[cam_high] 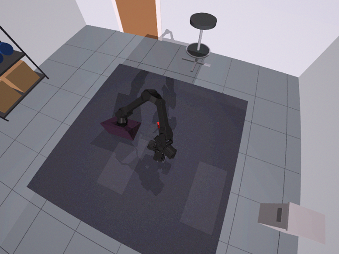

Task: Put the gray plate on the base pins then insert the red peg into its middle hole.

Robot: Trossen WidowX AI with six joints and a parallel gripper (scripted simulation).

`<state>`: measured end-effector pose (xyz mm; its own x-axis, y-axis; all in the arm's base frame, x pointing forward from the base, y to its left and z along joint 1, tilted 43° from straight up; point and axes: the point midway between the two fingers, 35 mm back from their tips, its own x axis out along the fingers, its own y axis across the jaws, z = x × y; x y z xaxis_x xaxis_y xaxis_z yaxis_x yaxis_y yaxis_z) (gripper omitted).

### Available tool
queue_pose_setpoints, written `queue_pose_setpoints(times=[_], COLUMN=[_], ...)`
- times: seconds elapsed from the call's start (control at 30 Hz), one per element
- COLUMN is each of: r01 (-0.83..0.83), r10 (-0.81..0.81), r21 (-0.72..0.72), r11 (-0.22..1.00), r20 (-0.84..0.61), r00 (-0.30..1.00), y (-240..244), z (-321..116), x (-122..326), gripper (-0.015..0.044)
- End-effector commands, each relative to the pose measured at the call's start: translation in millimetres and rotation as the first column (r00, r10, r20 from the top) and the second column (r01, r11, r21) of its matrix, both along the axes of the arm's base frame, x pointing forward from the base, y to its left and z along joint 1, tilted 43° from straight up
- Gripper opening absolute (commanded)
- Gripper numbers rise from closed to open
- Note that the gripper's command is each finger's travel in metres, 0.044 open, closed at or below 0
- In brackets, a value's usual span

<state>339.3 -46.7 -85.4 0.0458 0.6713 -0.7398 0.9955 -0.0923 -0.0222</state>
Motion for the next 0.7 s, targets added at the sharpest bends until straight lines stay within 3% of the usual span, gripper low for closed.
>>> queue_pose_setpoints(times=[0.0, 0.43, 0.67], r01=[-0.002, -0.002, 0.0], r10=[0.002, 0.002, 0.0], r21=[0.0, 0.0, -0.007], r11=[1.0, 1.0, 1.0], r20=[0.001, 0.001, 0.004], r00=[1.0, 1.0, 1.0], y=[0, 0, -19], z=[0, 0, 17], x=[0, 0, 3], gripper=[0.0105, 0.044, 0.044])
